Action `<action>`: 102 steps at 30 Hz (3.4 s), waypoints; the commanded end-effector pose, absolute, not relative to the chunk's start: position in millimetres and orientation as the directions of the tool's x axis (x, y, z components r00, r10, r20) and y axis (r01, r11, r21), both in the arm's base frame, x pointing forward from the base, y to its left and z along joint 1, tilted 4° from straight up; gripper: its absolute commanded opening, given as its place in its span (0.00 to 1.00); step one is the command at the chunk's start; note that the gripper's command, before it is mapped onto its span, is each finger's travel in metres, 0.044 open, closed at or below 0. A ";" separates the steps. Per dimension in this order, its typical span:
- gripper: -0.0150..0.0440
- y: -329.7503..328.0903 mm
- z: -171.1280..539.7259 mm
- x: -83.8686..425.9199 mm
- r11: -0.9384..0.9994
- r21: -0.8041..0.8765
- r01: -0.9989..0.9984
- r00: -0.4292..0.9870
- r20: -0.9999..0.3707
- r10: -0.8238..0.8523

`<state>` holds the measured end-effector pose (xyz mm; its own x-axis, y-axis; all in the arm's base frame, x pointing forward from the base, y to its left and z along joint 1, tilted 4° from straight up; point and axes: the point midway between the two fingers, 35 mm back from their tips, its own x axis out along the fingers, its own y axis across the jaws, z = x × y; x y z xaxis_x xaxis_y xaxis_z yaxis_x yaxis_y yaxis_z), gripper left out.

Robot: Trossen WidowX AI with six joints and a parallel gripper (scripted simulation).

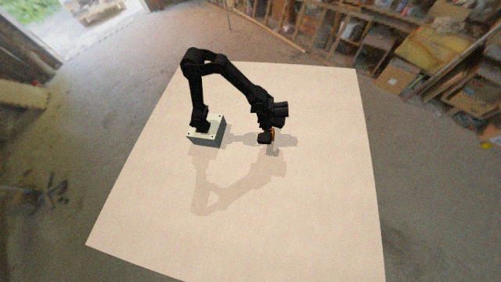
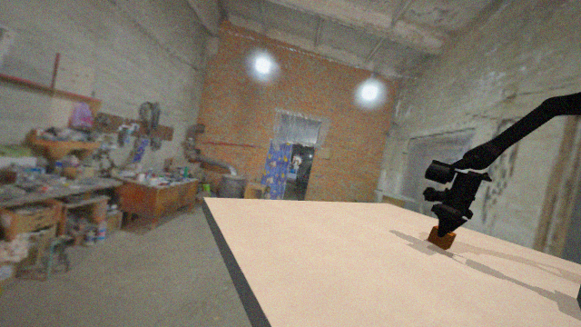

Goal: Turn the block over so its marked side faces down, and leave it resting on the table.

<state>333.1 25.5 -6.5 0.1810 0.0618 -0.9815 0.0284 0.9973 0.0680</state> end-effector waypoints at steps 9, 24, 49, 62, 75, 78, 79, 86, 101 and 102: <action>0.25 25.2 -7.7 330.6 0.997 0.065 0.033 0.374 -0.926 0.048; 0.25 25.3 -6.5 326.3 0.997 0.070 0.035 0.523 -0.851 0.042; 0.25 28.1 -43.7 337.6 0.998 0.061 0.031 0.760 -0.649 0.016; 0.25 27.6 -39.7 325.4 0.997 0.069 0.035 0.855 -0.518 0.006; 0.25 27.0 -33.8 321.6 0.997 0.071 0.036 0.885 -0.466 0.002; 0.25 27.0 -33.8 321.6 0.997 0.071 0.036 0.885 -0.466 0.002; 0.25 27.0 -33.8 321.6 0.997 0.071 0.036 0.885 -0.466 0.002; 0.39 27.0 -33.8 321.6 0.997 0.071 0.036 0.885 -0.466 0.002; 1.00 27.0 -33.8 321.6 0.997 0.071 0.036 0.885 -0.466 0.002; 1.00 27.0 -33.8 321.6 0.997 0.071 0.036 0.885 -0.466 0.002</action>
